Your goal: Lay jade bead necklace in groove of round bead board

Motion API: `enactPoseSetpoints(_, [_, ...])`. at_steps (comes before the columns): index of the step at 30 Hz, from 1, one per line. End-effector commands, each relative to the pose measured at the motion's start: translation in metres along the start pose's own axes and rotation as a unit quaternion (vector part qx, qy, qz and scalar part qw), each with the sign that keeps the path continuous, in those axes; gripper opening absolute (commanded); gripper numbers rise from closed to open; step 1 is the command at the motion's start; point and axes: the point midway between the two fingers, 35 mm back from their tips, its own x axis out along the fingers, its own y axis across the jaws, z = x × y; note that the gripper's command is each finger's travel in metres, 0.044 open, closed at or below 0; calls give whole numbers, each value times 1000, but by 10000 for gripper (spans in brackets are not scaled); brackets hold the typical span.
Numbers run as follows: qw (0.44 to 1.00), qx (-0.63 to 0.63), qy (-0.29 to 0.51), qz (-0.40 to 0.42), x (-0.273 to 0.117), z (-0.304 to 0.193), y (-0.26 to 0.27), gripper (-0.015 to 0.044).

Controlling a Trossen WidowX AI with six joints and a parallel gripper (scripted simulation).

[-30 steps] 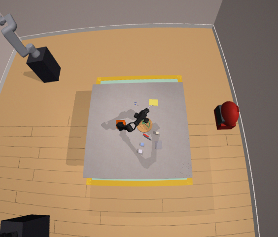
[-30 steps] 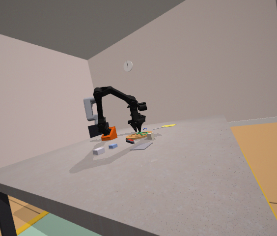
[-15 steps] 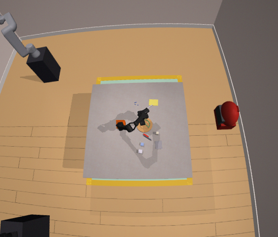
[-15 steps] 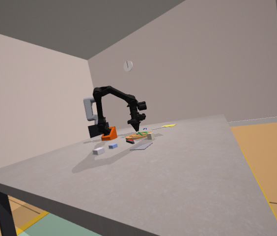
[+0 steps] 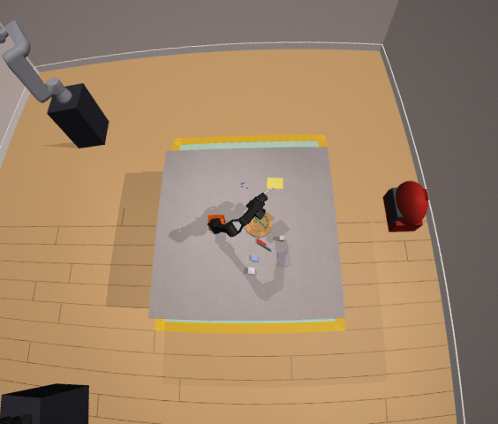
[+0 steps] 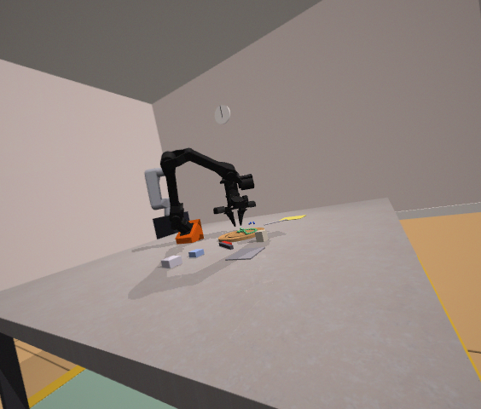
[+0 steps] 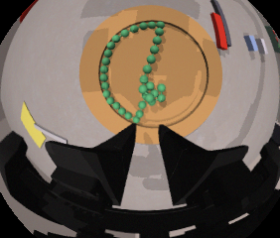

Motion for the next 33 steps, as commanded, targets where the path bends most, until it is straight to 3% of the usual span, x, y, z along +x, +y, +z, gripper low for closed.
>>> enactPoseSetpoints(1, [919,393,7,15,-17,8,7,120])
enactPoseSetpoints(33, [916,400,8,18,-1,9,10,120])
